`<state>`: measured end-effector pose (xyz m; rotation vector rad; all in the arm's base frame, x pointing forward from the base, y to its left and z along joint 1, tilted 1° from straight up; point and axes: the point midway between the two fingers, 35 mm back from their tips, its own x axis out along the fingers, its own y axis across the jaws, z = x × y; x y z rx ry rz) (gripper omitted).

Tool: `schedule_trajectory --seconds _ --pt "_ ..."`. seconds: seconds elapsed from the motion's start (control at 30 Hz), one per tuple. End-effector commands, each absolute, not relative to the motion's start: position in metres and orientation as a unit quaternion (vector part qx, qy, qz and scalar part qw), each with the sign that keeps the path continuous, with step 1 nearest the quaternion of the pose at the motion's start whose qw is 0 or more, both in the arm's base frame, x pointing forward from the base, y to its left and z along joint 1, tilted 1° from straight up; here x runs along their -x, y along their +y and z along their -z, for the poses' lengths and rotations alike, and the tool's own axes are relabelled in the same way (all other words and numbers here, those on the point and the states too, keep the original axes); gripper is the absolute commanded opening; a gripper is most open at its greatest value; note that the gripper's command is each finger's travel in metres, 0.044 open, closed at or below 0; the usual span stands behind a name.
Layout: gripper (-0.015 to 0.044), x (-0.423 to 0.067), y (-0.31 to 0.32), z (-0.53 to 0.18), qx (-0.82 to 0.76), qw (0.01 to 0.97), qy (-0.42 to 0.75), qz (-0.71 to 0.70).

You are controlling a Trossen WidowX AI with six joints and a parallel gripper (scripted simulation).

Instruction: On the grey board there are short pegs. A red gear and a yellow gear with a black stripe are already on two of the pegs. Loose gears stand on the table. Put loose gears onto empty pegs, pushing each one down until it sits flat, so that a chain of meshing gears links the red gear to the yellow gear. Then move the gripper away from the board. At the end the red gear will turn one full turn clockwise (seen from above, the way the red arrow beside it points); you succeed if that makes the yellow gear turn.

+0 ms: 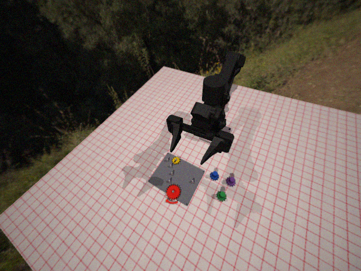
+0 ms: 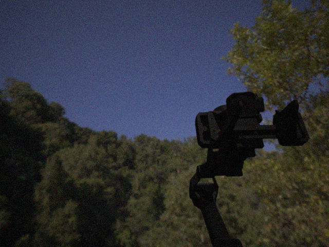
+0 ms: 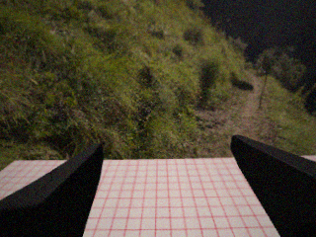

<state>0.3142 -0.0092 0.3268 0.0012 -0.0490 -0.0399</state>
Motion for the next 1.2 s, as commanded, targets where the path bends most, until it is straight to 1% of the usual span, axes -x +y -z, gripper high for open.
schedule_trajectory --seconds 0.0,0.03,0.23,0.4,0.53,0.67,0.77,0.87,1.03,1.17 --pt "0.0426 -0.315 -0.009 -0.326 -0.002 1.000 -0.022 0.019" --pt "0.0440 -0.317 -0.006 -0.323 -0.005 1.000 -0.014 0.015" --pt "0.0440 -0.336 0.030 -0.272 -0.051 0.992 0.111 -0.035" --pt "0.0440 -0.336 0.072 -0.205 -0.131 0.944 0.298 -0.050" --pt "0.0440 -0.314 0.104 -0.154 -0.170 0.876 0.451 -0.024" --pt "0.0440 -0.275 0.128 -0.111 -0.177 0.782 0.595 0.045" --pt "0.0440 -0.241 0.138 -0.092 -0.159 0.712 0.674 0.116" --pt "0.0440 -0.238 0.145 -0.090 -0.153 0.695 0.689 0.135" --pt "0.0440 -0.239 0.144 -0.089 -0.153 0.695 0.689 0.135" --pt "0.0440 -0.239 0.145 -0.075 -0.153 0.695 0.689 0.135"
